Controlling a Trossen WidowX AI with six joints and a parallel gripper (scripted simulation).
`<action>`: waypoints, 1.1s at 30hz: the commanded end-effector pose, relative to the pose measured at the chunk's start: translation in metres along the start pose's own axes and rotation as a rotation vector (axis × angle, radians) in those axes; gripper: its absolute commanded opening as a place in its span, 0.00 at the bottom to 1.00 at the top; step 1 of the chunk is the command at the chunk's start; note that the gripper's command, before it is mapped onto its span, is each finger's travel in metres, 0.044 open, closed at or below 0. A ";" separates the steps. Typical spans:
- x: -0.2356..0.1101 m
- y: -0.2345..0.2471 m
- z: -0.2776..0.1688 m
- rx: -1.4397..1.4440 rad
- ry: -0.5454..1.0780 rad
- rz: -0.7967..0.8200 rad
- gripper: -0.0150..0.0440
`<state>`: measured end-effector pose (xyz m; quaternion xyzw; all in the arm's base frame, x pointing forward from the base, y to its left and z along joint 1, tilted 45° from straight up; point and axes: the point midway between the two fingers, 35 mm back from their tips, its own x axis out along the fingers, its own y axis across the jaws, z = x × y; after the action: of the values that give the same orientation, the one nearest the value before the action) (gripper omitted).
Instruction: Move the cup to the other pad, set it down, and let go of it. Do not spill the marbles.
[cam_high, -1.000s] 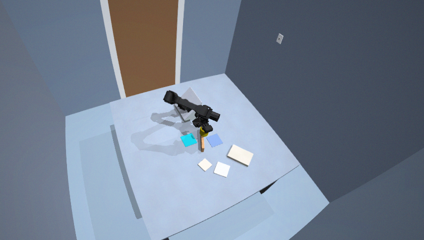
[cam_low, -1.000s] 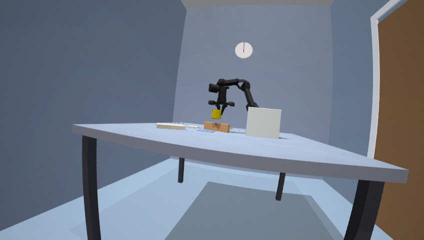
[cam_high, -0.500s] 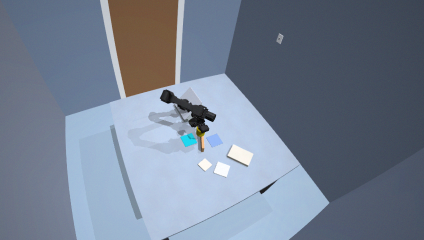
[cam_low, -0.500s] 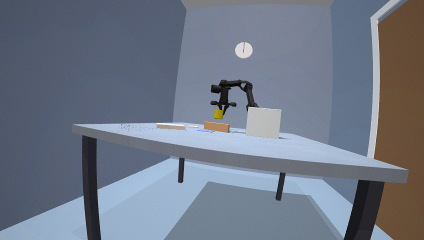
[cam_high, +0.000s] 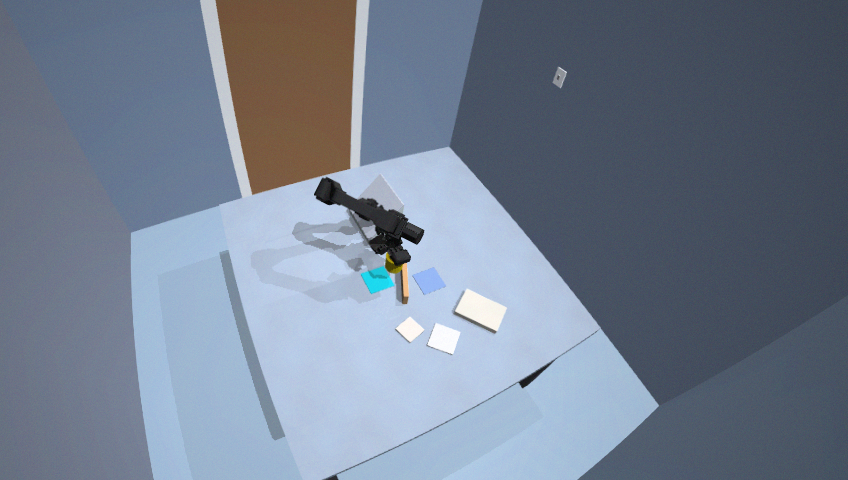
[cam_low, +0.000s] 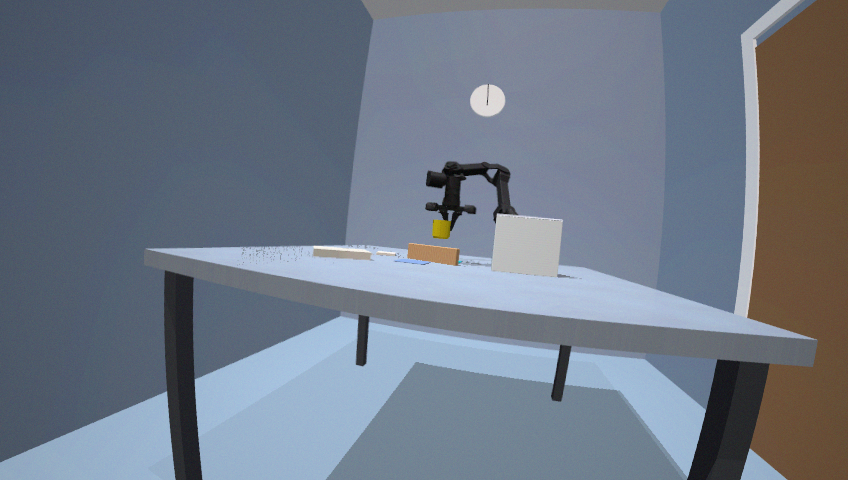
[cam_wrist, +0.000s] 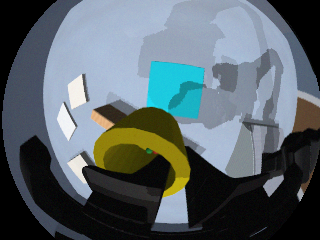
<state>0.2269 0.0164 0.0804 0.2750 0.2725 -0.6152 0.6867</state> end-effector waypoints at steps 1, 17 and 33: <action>0.000 -0.003 0.007 -0.005 -0.004 0.000 0.25; 0.000 -0.015 0.033 -0.005 -0.005 0.000 0.25; 0.004 -0.023 0.049 -0.006 -0.006 0.000 0.25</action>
<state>0.2057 -0.0213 0.1122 0.2725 0.2729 -0.6161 0.6868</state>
